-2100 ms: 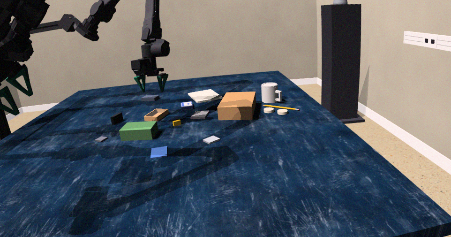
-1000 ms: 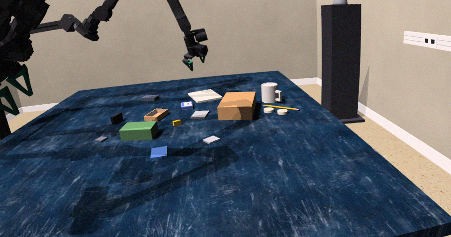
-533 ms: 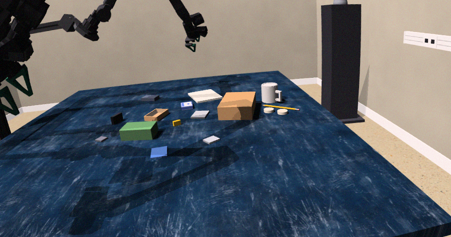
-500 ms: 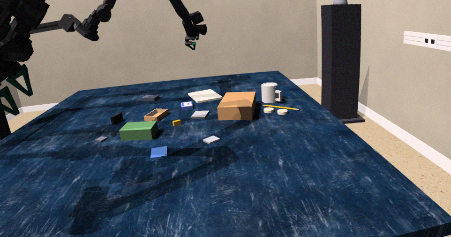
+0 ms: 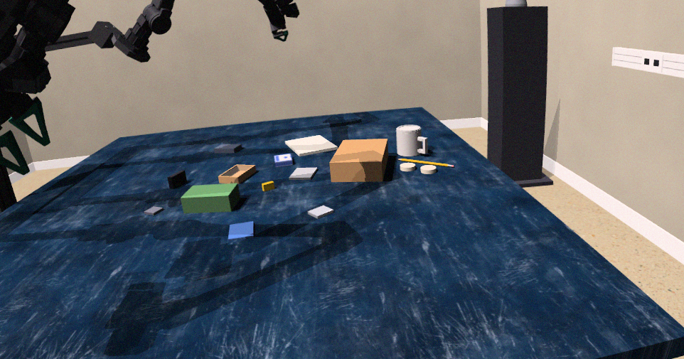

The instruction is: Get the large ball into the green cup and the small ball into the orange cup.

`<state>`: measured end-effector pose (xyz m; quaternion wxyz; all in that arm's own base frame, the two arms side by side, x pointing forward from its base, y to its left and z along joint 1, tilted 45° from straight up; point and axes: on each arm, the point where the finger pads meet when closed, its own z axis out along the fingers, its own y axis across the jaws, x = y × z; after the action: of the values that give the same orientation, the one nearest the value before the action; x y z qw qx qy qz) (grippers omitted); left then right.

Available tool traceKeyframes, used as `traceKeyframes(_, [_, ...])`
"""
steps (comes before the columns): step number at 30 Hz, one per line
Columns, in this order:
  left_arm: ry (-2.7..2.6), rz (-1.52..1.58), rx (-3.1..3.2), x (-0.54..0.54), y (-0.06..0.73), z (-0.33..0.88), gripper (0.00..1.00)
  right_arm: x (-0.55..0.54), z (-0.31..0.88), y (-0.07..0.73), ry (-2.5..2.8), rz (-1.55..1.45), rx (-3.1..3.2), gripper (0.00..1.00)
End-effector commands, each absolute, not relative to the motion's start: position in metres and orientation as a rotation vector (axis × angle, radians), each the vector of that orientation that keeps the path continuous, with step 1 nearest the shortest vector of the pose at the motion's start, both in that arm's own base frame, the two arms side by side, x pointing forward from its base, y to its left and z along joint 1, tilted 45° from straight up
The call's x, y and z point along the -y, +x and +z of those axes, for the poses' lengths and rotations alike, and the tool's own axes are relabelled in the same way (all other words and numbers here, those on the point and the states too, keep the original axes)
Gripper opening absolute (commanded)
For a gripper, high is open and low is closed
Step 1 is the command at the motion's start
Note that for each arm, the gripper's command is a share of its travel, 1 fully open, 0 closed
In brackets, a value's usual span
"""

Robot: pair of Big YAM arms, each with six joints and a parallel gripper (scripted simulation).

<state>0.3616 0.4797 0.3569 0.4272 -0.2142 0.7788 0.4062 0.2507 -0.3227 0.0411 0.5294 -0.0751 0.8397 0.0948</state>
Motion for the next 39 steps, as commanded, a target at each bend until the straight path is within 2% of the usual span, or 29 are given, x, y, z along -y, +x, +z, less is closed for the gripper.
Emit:
traceKeyframes(1, [-0.695, 1.051, -1.803, -0.511, 0.305, 0.396, 1.00, 0.327, 0.044, 0.250, -0.182, 0.214, -2.004, 1.00])
traceKeyframes(7, [-0.853, 1.091, -1.676, -0.538, 0.230, 0.421, 1.00, 0.327, 0.044, 0.250, -0.182, 0.214, -2.004, 1.00])
traceKeyframes(9, [-0.853, 1.091, -1.676, -0.538, 0.230, 0.421, 1.00, 0.327, 0.044, 0.250, -0.182, 0.214, -2.004, 1.00])
traceKeyframes(23, [-1.091, 1.173, -1.415, -0.556, 0.089, 0.468, 1.00, 0.327, 0.044, 0.250, -0.182, 0.214, -2.004, 1.00])
traceKeyframes(39, [-1.198, 1.224, -1.250, -0.548, 0.008, 0.494, 1.00, 0.327, 0.044, 0.250, -0.182, 0.214, -2.004, 1.00])
